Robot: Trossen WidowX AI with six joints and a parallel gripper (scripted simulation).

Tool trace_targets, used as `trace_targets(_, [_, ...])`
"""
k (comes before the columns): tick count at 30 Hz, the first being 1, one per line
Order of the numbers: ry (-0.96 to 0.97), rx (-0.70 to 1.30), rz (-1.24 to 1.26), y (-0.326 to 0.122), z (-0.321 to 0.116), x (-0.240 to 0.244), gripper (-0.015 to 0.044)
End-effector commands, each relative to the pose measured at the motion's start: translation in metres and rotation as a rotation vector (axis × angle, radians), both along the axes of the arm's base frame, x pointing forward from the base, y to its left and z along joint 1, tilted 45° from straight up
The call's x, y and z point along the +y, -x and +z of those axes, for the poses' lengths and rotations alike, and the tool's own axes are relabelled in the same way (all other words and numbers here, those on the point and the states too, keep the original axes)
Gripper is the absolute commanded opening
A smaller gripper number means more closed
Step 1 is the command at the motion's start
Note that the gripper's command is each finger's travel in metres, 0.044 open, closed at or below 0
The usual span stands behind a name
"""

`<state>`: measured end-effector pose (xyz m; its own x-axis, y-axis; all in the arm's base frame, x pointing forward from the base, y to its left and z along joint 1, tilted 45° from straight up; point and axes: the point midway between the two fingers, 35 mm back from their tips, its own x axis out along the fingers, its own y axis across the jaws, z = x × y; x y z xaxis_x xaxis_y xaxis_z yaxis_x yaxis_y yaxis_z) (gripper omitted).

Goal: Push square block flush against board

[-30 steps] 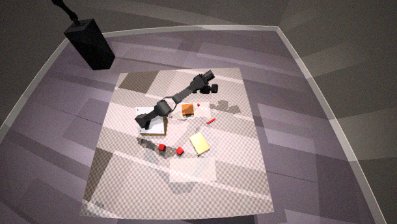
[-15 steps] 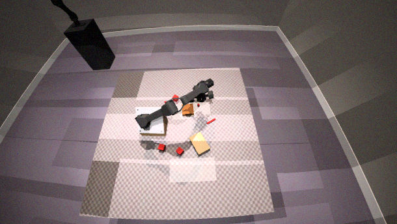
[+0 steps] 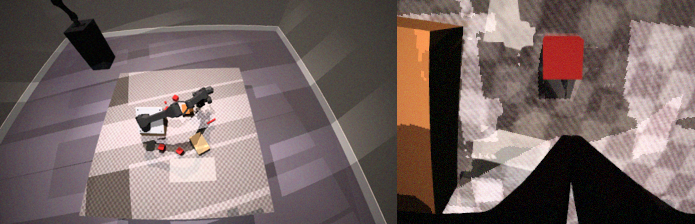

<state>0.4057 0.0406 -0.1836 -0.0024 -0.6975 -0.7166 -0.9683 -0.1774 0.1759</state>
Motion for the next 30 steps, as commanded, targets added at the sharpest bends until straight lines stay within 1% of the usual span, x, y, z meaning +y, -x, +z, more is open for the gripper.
trace_targets(1, [0.008, 0.014, 0.005, 0.004, -0.01, -0.01, 0.0])
trace_targets(30, [0.002, 0.011, 0.009, 0.007, -0.021, 0.003, 0.0])
